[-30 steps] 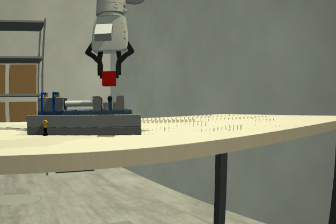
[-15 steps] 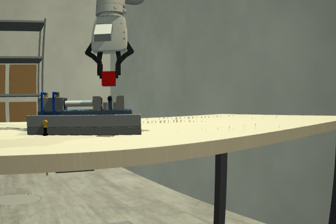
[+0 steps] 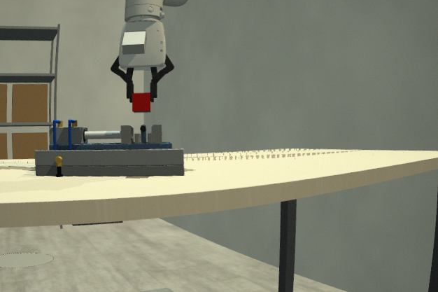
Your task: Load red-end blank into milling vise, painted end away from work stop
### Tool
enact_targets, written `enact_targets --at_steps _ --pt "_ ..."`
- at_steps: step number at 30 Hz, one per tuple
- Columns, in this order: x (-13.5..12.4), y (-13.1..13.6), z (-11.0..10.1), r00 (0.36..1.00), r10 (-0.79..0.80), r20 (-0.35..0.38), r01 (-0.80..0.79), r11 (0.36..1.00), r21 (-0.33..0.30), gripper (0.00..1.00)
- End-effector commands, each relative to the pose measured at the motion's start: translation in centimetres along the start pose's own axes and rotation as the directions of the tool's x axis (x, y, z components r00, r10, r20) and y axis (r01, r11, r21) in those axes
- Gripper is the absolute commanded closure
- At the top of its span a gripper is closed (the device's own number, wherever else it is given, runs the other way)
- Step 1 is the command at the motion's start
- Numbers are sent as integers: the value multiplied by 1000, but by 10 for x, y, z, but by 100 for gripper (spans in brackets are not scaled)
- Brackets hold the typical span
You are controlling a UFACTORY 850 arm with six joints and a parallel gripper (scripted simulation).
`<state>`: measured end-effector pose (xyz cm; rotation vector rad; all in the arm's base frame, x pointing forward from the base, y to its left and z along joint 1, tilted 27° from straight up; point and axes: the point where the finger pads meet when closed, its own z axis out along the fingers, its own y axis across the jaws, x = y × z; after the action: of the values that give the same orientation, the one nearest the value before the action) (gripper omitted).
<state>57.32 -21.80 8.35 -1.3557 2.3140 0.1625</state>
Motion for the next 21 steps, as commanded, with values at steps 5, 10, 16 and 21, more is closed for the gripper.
enact_targets --at_steps 5,10,16,21 --pt "-1 -1 -1 1000 0 0 0 1000 2 100" --pt "-1 -1 -1 1000 0 0 0 1000 2 100" --pt "-1 -1 -1 1000 0 0 0 1000 2 100" --pt "-2 0 11 1000 0 0 0 1000 2 100"
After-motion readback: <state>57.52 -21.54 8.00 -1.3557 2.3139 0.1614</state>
